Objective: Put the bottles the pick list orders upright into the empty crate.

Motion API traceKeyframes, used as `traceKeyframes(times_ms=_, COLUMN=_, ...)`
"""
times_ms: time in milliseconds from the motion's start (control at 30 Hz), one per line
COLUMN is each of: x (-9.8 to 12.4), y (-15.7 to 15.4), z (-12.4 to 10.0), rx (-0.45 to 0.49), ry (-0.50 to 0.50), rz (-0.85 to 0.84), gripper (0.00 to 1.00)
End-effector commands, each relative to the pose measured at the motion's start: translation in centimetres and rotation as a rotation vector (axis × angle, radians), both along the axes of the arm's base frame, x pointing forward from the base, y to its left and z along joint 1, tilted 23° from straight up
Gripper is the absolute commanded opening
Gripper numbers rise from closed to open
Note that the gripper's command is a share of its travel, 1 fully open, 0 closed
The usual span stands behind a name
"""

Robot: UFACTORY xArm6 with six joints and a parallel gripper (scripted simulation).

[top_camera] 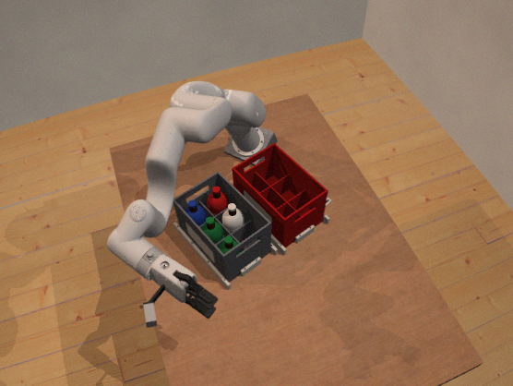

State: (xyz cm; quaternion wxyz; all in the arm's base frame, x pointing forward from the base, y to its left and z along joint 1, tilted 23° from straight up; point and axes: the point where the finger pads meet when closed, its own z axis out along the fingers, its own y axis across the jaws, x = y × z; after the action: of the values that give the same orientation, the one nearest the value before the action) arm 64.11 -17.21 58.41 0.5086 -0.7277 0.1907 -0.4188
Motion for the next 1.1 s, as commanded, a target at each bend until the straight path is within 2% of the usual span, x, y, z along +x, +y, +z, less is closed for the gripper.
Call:
traceKeyframes(times_ms=0, x=0.4, y=2.2, z=-0.4, rx=0.002, ry=0.019, rz=0.023, gripper=0.65)
traceKeyframes(times_ms=233, x=0.7, y=4.2, z=-1.2, rx=0.004, ry=0.046, rz=0.044, gripper=0.65)
traceKeyframes(times_ms=333, x=0.9, y=5.6, z=-1.7, rx=0.01, ry=0.116, rz=0.097, gripper=0.65)
traceKeyframes(times_ms=600, x=1.2, y=8.6, z=-2.9, rx=0.01, ry=0.116, rz=0.098, gripper=0.65)
traceKeyframes(times_ms=733, x=1.2, y=10.5, z=-3.7, rx=0.011, ry=0.214, rz=0.166, gripper=0.65)
traceKeyframes(times_ms=800, x=1.2, y=10.5, z=-3.7, rx=0.011, ry=0.214, rz=0.166, gripper=0.65)
traceKeyframes(times_ms=1033, x=1.2, y=13.5, z=-4.8, rx=0.011, ry=0.214, rz=0.166, gripper=0.65)
traceKeyframes(times_ms=1067, x=1.2, y=14.0, z=-5.0, rx=0.009, ry=0.242, rz=0.183, gripper=0.65)
